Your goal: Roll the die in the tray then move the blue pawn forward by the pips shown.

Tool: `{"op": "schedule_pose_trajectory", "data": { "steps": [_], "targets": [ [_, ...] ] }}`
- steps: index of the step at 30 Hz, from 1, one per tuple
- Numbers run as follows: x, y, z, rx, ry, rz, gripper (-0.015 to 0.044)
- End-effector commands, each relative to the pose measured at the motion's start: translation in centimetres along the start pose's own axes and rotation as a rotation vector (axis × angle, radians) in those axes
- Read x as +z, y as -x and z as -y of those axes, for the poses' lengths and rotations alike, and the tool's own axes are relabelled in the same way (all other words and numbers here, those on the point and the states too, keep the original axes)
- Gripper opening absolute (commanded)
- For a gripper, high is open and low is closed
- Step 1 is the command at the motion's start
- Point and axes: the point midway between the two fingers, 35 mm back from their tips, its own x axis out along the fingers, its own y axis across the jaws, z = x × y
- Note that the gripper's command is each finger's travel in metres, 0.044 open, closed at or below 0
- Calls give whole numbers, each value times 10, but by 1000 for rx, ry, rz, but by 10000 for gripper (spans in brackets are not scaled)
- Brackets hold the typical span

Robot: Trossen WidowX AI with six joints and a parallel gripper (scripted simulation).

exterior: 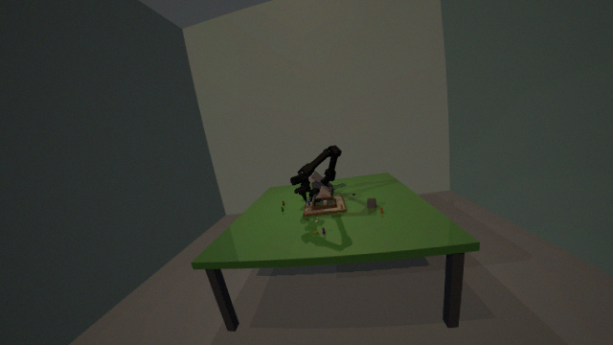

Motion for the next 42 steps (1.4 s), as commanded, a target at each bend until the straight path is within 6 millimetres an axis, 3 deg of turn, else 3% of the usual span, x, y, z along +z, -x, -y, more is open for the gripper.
{"op": "schedule_pose_trajectory", "data": {
  "steps": [1,9,14,27,42],
  "targets": [
    [0,-7,0,4,-4,1,200],
    [-1,-17,-1,5,-4,0,200],
    [-1,-17,-1,5,-4,0,69],
    [-1,-16,-1,5,-4,0,0],
    [9,72,4,-8,1,9,0]
  ]
}}
